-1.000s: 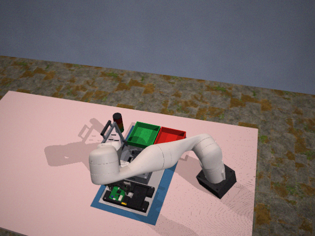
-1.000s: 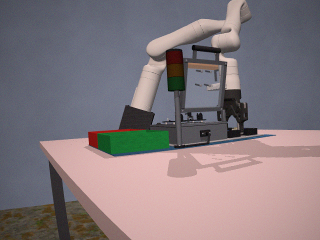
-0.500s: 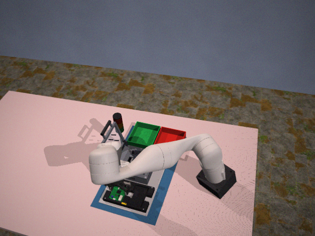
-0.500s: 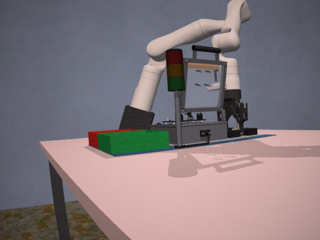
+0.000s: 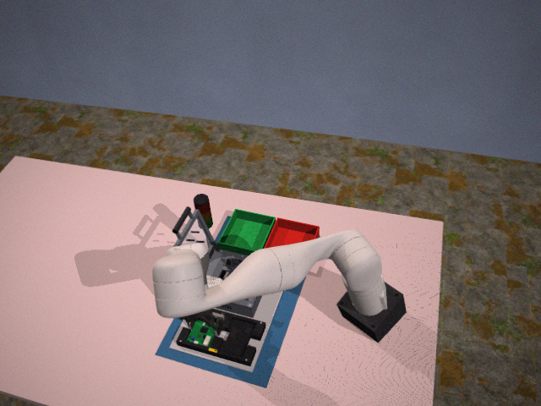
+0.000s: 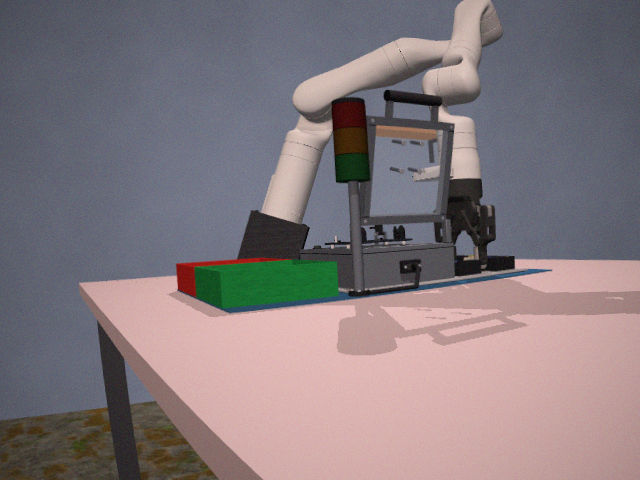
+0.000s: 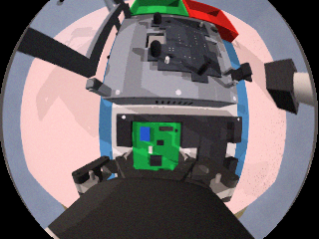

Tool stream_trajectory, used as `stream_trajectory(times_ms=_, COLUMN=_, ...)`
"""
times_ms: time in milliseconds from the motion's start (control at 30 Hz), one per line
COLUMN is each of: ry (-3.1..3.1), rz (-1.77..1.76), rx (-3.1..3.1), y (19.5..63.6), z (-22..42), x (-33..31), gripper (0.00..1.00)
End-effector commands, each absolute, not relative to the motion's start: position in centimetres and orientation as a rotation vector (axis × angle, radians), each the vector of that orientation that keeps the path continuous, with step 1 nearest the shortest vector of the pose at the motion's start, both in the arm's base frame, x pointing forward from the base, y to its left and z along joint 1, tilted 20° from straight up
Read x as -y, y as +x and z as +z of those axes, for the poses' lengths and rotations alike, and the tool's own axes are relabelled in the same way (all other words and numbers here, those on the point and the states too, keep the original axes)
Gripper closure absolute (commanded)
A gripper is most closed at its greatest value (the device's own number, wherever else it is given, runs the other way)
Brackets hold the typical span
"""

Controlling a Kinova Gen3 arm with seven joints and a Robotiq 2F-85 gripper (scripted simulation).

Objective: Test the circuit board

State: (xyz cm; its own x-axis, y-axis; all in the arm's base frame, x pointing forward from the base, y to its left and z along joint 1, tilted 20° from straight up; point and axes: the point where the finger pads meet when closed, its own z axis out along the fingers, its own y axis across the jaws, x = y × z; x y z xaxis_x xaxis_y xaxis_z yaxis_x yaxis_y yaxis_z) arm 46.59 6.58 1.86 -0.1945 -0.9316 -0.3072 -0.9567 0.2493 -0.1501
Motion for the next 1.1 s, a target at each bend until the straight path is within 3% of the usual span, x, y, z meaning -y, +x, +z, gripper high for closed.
stream_trajectory(times_ms=0, ry=-1.736, rz=0.101, rx=-2.196, y=46.7, z=1.7, x=-6.6, gripper=0.23)
stream_trajectory(times_ms=1067, ry=-1.727, rz=0.104, rx=-2.205, y=46.2, z=3.4, x=-6.1, gripper=0.23)
